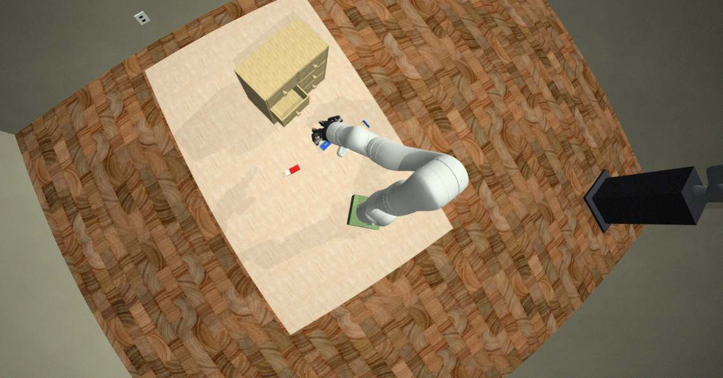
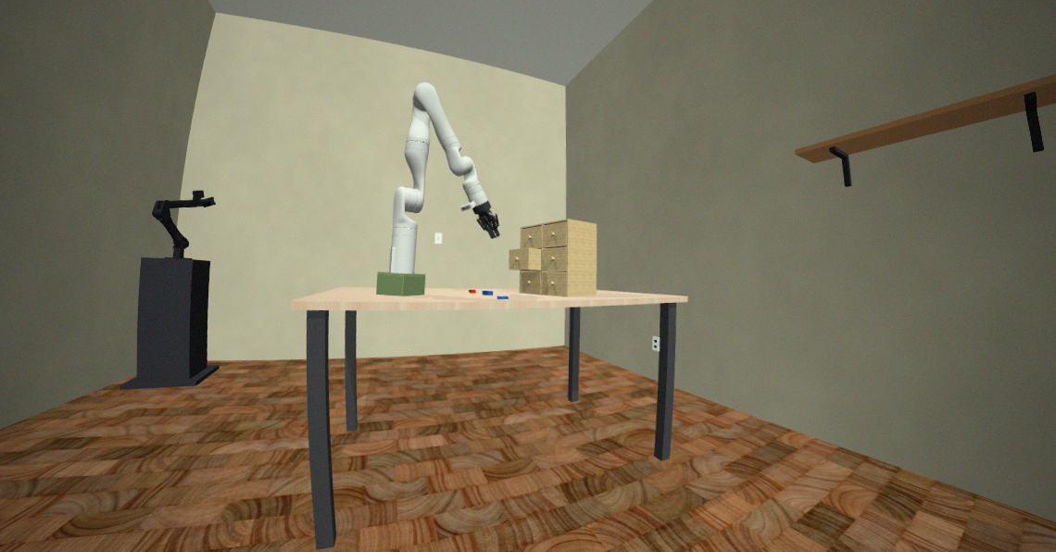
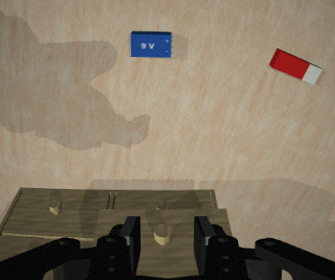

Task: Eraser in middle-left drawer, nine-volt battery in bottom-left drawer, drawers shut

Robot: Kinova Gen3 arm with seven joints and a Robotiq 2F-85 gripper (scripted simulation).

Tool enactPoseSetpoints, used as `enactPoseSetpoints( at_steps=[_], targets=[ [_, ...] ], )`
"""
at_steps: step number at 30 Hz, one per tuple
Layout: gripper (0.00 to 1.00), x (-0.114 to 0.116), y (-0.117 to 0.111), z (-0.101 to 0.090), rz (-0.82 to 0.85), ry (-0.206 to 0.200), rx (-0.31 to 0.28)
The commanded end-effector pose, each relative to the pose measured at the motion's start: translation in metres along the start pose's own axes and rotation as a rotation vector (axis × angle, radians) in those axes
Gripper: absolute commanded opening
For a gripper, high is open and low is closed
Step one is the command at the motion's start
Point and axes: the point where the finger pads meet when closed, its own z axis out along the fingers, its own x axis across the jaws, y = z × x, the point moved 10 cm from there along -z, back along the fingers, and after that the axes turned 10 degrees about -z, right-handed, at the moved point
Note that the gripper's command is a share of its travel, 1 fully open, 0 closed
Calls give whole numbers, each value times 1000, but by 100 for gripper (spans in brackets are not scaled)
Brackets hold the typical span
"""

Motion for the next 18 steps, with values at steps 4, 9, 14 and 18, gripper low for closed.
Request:
enactPoseSetpoints(
  at_steps=[4,9,14,18],
  targets=[
    [33,0,2,-1,-3,-1,3],
    [33,0,2,-3,-3,1,9],
    [33,0,3,-4,-3,2,16],
    [33,0,3,-5,-3,2,20]
  ],
)
